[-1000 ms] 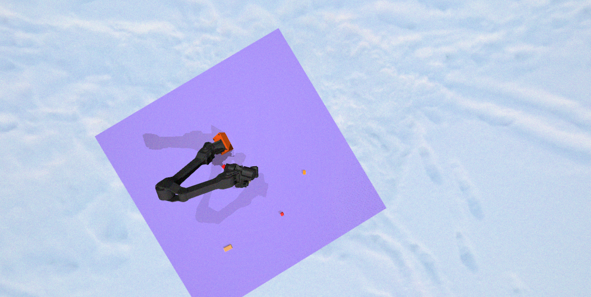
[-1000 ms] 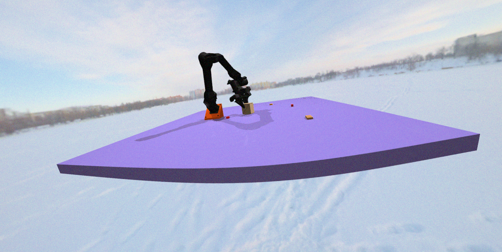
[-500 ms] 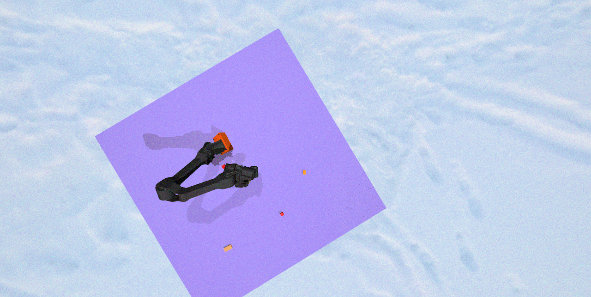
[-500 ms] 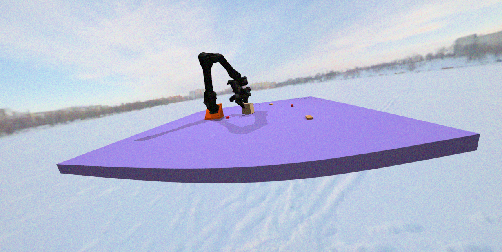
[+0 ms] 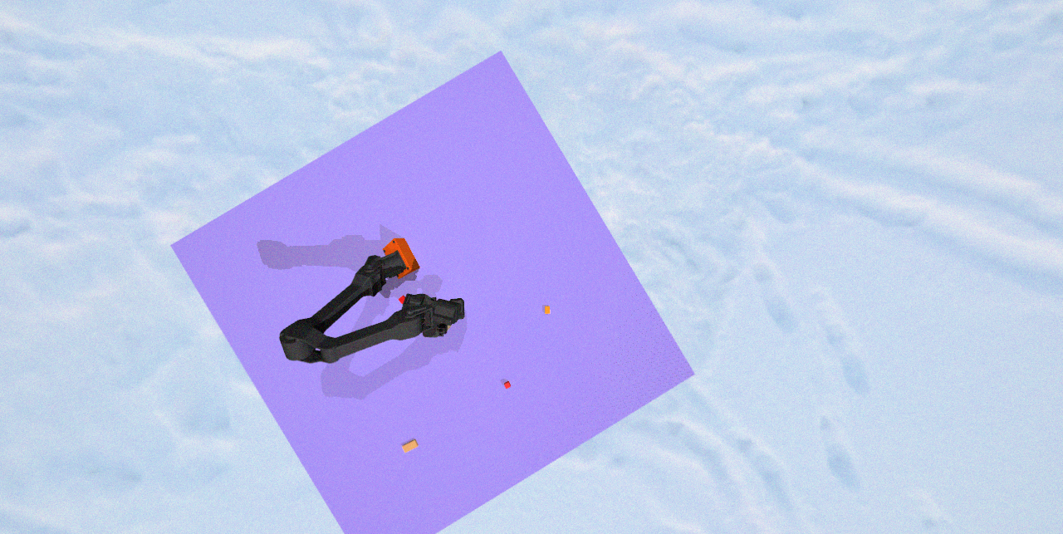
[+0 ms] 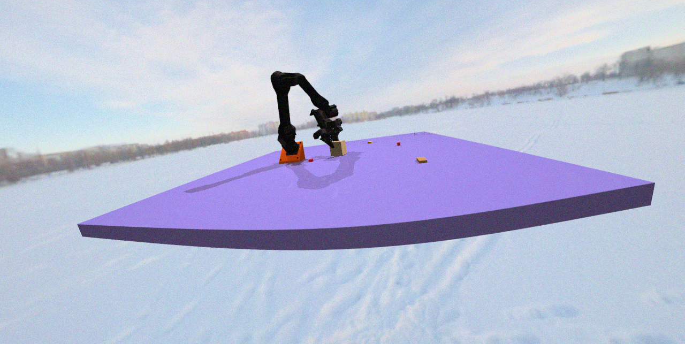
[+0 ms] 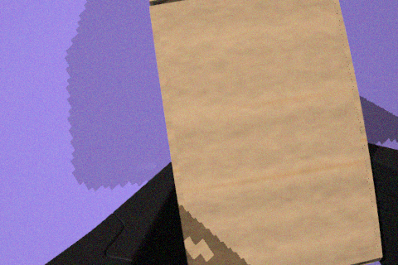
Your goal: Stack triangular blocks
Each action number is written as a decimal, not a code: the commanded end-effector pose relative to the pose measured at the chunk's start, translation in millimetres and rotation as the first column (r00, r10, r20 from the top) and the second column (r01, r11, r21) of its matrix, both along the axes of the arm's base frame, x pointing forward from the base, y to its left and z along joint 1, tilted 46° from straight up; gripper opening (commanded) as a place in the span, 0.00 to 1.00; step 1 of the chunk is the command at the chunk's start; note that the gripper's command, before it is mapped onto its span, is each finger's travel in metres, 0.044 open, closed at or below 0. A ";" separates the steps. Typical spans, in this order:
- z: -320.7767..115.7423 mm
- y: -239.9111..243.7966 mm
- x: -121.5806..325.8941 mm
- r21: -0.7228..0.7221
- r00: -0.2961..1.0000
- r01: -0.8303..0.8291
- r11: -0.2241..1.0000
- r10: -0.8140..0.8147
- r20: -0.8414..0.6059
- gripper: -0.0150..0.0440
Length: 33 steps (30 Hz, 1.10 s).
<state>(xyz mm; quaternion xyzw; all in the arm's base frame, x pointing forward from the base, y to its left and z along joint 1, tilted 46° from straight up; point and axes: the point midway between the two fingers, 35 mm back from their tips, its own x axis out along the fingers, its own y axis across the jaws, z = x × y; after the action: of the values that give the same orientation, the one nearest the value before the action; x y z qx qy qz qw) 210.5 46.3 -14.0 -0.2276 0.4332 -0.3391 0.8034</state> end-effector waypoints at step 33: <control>-0.8 -0.9 0.7 -0.001 1.000 -0.001 1.000 0.001 -0.001 0.88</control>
<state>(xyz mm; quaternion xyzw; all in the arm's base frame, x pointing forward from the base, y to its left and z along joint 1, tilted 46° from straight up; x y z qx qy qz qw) 211.1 45.3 -14.9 -0.2283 0.4335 -0.3388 0.8032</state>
